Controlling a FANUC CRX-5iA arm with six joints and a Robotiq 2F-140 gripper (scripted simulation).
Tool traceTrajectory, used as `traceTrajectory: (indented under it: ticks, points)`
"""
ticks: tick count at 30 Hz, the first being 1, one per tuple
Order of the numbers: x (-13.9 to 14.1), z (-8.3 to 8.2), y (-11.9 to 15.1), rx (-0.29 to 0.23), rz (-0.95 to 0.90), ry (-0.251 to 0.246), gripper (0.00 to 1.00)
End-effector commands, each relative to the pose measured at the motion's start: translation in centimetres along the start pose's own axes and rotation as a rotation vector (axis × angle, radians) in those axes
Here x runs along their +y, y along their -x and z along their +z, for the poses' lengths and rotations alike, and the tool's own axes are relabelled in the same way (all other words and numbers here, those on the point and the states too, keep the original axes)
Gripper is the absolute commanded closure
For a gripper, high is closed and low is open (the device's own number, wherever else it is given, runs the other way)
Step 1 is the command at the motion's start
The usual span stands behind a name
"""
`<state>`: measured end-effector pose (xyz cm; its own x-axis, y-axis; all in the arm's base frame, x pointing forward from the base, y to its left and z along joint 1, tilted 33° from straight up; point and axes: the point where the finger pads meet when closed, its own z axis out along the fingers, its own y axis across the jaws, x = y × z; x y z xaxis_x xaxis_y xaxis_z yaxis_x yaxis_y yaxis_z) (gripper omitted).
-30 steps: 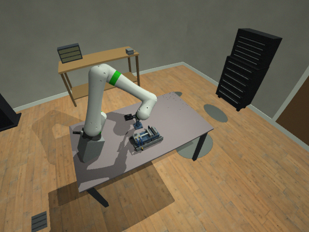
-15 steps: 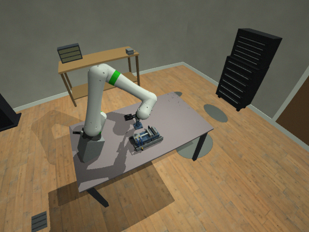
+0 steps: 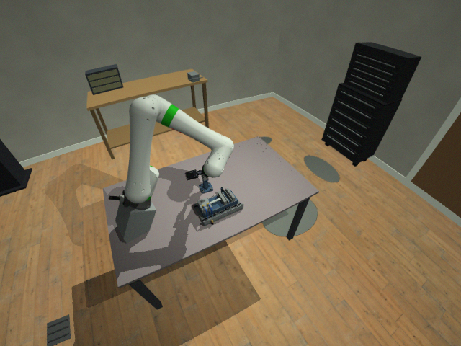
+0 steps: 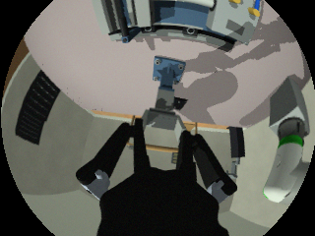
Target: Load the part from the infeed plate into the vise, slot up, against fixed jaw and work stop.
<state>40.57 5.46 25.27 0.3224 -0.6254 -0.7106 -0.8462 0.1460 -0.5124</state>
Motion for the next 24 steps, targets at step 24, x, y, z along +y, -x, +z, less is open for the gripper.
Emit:
traceTrajectory:
  ticks: [24]
  points:
    - [-0.01, -0.92, 0.91, 0.000, 0.000, 0.000, 1.00]
